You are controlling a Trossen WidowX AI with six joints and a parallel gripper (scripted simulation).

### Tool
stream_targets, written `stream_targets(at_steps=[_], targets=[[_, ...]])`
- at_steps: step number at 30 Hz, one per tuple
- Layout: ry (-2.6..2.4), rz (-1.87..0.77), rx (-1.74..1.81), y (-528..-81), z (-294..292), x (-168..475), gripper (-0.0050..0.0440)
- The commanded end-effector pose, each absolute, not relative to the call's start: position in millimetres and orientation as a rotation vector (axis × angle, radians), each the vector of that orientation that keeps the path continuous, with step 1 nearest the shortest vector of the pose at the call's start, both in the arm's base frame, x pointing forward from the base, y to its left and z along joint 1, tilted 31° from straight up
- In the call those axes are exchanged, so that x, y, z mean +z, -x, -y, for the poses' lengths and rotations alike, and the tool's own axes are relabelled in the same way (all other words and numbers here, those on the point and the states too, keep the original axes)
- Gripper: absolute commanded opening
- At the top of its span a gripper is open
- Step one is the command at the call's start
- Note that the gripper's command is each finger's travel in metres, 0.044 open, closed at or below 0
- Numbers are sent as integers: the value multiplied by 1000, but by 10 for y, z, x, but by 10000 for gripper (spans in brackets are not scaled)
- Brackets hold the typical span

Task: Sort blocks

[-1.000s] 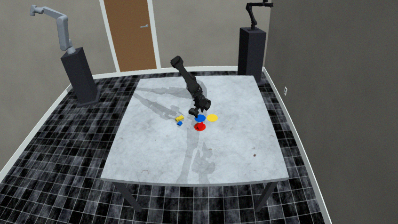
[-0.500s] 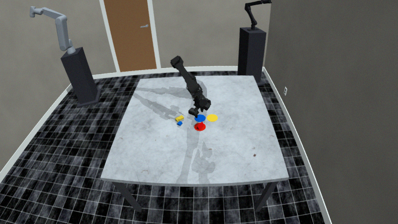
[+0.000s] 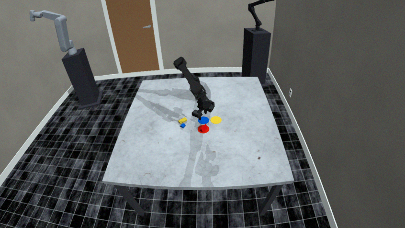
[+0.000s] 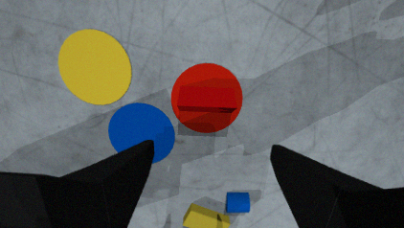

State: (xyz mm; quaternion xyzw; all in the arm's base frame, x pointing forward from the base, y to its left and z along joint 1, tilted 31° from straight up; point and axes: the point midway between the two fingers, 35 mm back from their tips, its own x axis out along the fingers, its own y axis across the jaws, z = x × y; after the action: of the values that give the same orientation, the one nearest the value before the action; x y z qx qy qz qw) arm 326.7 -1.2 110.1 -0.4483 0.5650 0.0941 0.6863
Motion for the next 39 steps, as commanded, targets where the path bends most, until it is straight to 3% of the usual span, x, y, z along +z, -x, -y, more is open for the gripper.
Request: stream_targets(at_steps=[1, 3, 11, 18, 24, 29, 39], targets=[[999, -1248, 202, -3279, 8, 1159, 360], [999, -1248, 202, -3279, 8, 1159, 400], [906, -1262, 160, -3028, 474, 1217, 400], [747, -1254, 43, -2409, 1174, 1272, 400], [676, -1233, -45, -1995, 1441, 1261, 400], [676, -1230, -49, -1995, 1454, 1259, 400], [668, -1248, -36, -2250, 1739, 558, 400]])
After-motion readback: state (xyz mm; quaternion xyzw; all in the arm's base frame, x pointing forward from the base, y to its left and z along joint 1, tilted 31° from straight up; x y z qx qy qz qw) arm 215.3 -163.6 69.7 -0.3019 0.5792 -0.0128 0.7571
